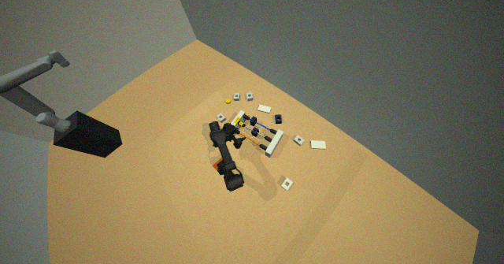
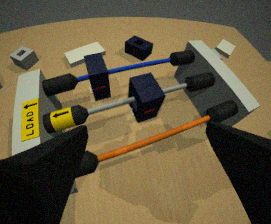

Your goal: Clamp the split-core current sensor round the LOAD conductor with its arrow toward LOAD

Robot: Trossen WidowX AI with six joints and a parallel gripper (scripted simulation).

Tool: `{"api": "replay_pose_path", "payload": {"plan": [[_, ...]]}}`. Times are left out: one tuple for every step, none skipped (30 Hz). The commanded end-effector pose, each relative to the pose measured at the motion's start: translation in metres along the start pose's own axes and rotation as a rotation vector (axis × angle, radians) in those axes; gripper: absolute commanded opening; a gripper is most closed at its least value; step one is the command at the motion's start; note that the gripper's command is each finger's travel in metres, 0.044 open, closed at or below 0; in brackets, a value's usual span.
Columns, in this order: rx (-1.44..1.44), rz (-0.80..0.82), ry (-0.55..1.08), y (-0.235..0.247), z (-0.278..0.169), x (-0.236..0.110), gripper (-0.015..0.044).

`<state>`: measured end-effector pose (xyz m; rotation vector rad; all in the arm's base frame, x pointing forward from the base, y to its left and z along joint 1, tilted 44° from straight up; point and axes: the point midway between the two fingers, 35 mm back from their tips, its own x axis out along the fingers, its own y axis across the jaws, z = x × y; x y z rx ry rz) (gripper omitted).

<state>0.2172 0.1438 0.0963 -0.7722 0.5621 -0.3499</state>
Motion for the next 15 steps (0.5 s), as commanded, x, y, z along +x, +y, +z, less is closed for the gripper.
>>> {"api": "replay_pose_path", "payload": {"plan": [[-0.005, 0.0, 0.006, 0.0, 0.0, 0.0, 0.044], [-0.005, 0.0, 0.006, 0.0, 0.0, 0.0, 0.044], [-0.005, 0.0, 0.006, 0.0, 0.0, 0.0, 0.044], [-0.005, 0.0, 0.006, 0.0, 0.0, 0.0, 0.044], [-0.005, 0.0, 0.006, 0.0, 0.0, 0.0, 0.044], [-0.005, 0.0, 0.006, 0.0, 0.0, 0.0, 0.044], [-0.005, 0.0, 0.006, 0.0, 0.0, 0.0, 0.044], [-0.005, 0.0, 0.006, 0.0, 0.0, 0.0, 0.044], [-0.005, 0.0, 0.006, 0.0, 0.0, 0.0, 0.044], [-0.019, 0.001, 0.011, 0.0, 0.0, 0.001, 0.044], [-0.059, 0.002, 0.027, 0.0, 0.002, 0.002, 0.044], [-0.127, 0.005, 0.052, 0.0, 0.004, 0.005, 0.044], [-0.21, 0.012, 0.084, 0.0, 0.007, 0.008, 0.044], [-0.293, 0.022, 0.114, -0.001, 0.01, 0.011, 0.044], [-0.129, 0.006, 0.044, 0.0, 0.003, 0.003, 0.044]]}}
